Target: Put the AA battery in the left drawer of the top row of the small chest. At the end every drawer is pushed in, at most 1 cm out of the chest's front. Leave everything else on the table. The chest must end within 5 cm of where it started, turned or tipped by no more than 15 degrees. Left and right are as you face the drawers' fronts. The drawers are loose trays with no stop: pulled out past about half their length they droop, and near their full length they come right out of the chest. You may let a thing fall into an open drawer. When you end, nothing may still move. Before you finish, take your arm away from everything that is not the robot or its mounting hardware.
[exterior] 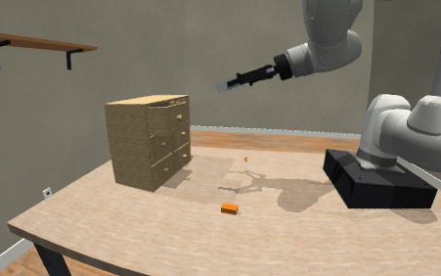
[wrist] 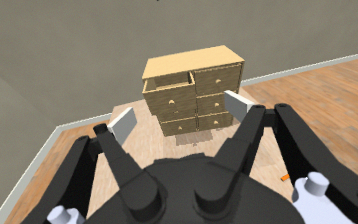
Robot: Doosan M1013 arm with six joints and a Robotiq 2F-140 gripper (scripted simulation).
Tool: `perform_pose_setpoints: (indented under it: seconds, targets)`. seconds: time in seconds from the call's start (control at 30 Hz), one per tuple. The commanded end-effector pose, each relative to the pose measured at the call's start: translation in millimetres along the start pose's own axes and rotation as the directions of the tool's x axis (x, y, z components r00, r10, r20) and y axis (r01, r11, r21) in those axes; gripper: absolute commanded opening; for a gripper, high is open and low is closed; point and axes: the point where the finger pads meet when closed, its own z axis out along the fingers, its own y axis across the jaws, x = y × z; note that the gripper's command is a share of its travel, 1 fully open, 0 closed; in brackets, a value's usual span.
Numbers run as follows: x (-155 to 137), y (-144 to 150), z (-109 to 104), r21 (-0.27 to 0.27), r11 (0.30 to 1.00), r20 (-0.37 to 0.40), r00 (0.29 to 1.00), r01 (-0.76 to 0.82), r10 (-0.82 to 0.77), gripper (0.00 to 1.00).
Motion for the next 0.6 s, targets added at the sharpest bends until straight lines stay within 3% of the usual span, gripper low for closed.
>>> perform_pose_setpoints:
  seconds: [0.0,0.57]
  targets:
    - [0.6,0.0,-0.3,-0.001,1.0,0.02,1.0,0.0,0.0,1.0]
    - [4.2,-0.1,-1.7,0.0,1.0,0.135,0.991,0.0,0.0,1.0]
